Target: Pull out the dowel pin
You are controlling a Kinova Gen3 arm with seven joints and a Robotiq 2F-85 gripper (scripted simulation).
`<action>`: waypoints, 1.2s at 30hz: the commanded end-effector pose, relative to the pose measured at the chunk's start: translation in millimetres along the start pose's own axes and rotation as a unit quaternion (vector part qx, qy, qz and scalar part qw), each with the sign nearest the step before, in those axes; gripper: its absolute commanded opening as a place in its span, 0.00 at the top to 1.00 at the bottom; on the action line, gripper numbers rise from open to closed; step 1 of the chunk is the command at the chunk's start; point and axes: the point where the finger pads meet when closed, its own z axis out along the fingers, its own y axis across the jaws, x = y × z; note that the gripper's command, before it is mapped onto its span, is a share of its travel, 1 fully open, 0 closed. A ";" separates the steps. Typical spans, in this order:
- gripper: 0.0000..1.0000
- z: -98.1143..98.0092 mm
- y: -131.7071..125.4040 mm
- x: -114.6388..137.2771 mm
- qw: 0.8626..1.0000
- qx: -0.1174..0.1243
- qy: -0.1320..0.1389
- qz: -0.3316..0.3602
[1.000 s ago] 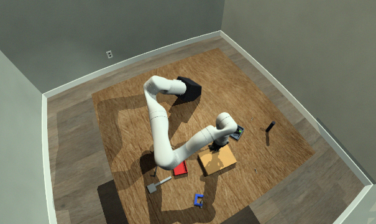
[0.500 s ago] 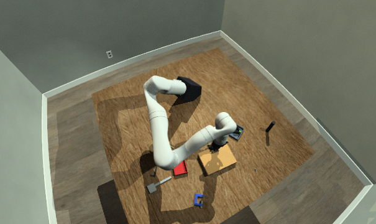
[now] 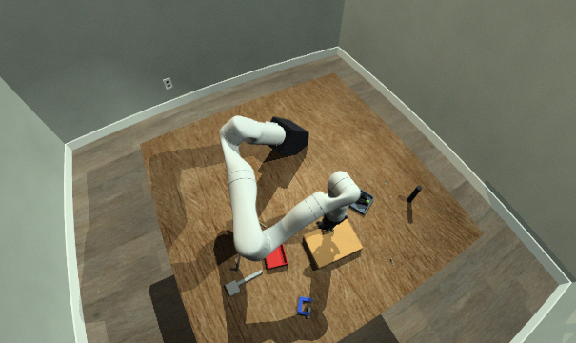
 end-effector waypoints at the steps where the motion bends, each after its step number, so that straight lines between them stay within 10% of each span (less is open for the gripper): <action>1: 0.90 -0.9 -0.8 0.5 1.000 0.000 -0.001 -0.002; 36: 0.90 -0.9 -9.2 7.6 1.000 0.000 -0.001 -0.020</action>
